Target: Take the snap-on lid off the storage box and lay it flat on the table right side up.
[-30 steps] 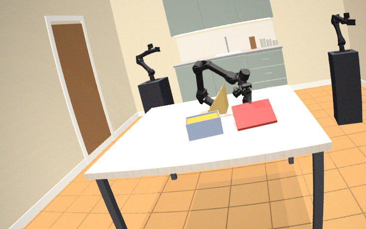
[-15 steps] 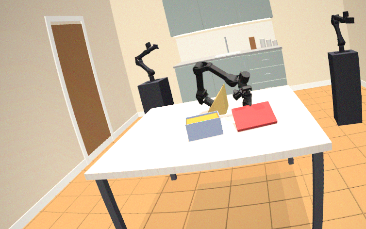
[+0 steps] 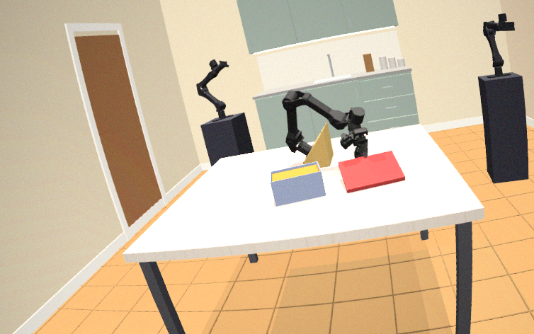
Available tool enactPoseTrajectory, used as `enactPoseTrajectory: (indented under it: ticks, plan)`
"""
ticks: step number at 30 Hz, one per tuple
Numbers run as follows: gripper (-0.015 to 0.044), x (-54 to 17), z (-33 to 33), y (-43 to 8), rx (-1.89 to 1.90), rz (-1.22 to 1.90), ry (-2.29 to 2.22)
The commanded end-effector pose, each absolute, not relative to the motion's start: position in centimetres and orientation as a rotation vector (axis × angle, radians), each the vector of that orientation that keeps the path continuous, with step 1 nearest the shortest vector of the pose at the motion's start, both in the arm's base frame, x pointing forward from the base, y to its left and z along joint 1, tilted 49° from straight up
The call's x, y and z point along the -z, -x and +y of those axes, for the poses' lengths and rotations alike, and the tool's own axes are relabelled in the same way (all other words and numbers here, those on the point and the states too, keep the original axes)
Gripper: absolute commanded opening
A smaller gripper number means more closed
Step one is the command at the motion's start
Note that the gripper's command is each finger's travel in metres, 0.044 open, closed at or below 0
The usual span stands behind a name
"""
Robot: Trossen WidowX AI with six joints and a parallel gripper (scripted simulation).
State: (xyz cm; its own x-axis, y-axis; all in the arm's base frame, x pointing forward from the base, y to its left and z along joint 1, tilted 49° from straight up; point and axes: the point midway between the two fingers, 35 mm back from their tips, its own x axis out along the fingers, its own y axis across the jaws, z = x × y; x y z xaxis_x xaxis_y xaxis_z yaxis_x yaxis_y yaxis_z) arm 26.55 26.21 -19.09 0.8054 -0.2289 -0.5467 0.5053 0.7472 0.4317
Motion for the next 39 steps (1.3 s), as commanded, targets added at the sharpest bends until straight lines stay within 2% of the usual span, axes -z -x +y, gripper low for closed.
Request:
enactPoseTrajectory:
  ticks: [1,5,15,17,23,39]
  plan:
    - [0.0000,19.7,25.3,-26.5,0.430,0.498,-0.586]
    - [0.0000,20.0,25.1,-26.5,0.430,0.498,-0.586]
    - [0.0263,19.3,26.0,-26.7,0.430,0.498,-0.586]
    - [0.0275,19.3,26.0,-26.7,0.430,0.498,-0.586]
    - [0.0433,19.2,25.5,-25.6,0.430,0.498,-0.586]
    - [0.0440,18.7,24.5,-22.5,0.431,0.501,-0.586]
